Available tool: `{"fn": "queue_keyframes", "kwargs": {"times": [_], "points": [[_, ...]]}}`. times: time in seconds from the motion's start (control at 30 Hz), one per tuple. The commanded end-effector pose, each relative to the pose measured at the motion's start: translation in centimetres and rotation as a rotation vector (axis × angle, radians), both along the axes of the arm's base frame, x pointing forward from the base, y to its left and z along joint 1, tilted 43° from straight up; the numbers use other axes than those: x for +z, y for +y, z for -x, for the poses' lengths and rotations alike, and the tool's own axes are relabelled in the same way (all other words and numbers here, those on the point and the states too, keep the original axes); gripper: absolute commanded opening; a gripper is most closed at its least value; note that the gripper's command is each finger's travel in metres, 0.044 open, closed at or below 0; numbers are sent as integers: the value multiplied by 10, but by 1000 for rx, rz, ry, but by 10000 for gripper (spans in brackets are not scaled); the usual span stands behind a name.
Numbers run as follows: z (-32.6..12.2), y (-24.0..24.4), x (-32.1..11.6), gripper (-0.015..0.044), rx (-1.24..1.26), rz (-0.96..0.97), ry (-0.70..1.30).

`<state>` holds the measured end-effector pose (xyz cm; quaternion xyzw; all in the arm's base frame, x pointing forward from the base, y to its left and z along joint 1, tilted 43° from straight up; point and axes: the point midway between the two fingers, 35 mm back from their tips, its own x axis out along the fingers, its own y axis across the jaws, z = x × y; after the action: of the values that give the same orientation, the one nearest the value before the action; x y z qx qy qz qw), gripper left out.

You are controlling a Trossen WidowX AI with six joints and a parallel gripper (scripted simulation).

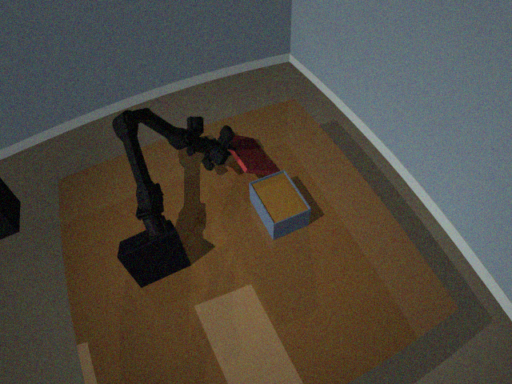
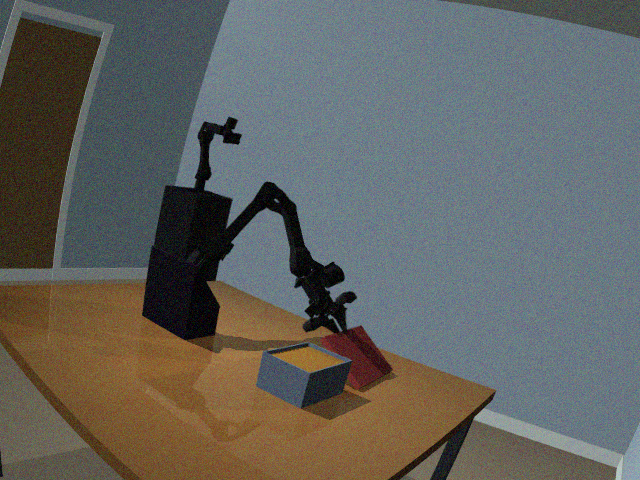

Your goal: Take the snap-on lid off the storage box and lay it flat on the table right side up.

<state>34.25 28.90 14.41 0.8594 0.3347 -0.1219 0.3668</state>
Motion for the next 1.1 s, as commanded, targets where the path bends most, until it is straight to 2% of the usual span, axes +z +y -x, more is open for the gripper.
{"fn": "queue_keyframes", "kwargs": {"times": [0.0, 1.07], "points": [[3, 4, -18, 0, 8, 15, 39], [4, 22, -37, 0, 8, 14, 40]]}}
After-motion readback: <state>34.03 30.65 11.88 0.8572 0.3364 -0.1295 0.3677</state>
